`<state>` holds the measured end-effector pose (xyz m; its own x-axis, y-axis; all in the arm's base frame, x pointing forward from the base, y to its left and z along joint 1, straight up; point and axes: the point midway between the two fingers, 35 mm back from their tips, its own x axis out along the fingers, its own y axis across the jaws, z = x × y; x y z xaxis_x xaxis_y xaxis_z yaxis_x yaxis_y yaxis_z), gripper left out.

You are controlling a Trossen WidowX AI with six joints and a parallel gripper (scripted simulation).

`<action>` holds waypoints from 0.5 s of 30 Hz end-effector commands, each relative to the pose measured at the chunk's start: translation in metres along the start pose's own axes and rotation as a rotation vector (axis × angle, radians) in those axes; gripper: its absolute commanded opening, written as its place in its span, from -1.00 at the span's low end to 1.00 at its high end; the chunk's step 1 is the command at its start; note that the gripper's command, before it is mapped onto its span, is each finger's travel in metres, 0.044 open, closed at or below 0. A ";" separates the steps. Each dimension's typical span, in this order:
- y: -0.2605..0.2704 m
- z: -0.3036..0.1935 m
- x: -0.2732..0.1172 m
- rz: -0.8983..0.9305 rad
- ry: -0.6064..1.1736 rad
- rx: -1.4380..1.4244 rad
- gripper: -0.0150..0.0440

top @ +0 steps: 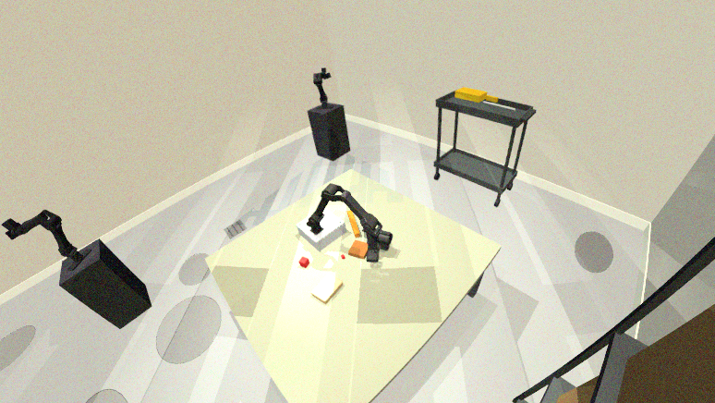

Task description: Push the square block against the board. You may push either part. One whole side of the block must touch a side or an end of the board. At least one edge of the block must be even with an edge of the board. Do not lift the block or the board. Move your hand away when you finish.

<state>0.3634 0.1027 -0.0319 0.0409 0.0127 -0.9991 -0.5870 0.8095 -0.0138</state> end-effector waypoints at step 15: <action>0.000 0.005 -0.054 0.000 0.003 0.005 -0.49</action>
<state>0.3677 0.1057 0.0173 0.0444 0.0138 -0.9989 -0.5863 0.8100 -0.0149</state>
